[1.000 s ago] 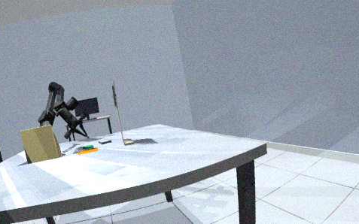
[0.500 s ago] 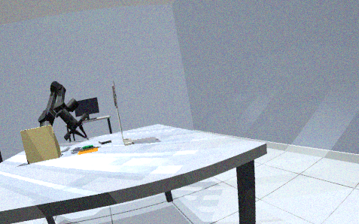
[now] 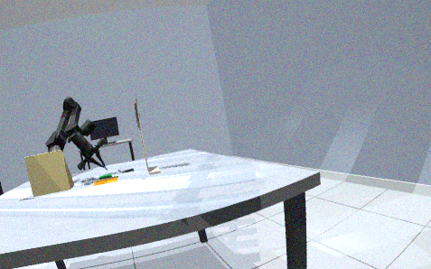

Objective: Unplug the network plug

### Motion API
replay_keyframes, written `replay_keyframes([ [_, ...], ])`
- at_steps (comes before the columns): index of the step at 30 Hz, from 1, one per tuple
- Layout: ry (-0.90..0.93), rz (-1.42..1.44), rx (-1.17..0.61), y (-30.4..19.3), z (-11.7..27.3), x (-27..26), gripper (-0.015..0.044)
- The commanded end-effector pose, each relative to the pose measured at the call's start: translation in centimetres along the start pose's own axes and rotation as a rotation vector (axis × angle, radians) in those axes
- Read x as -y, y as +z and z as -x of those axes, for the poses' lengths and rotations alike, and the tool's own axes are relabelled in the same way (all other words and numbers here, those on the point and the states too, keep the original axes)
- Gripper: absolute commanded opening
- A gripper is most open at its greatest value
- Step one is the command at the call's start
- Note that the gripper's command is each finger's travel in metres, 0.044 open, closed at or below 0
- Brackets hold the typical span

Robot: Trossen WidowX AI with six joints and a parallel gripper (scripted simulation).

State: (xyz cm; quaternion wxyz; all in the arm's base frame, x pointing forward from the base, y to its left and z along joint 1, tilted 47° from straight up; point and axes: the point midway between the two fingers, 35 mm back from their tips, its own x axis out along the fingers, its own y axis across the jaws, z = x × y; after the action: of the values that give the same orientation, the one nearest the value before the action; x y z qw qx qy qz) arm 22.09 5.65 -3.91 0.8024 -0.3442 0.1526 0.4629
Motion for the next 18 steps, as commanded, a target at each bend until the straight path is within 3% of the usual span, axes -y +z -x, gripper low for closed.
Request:
replay_keyframes([
  [1,0.004,-0.01,-0.004,-0.07,-0.16,-0.29,0.0],
  [18,0.006,-0.01,-0.006,-0.16,-0.9,-0.73,0.0],
])
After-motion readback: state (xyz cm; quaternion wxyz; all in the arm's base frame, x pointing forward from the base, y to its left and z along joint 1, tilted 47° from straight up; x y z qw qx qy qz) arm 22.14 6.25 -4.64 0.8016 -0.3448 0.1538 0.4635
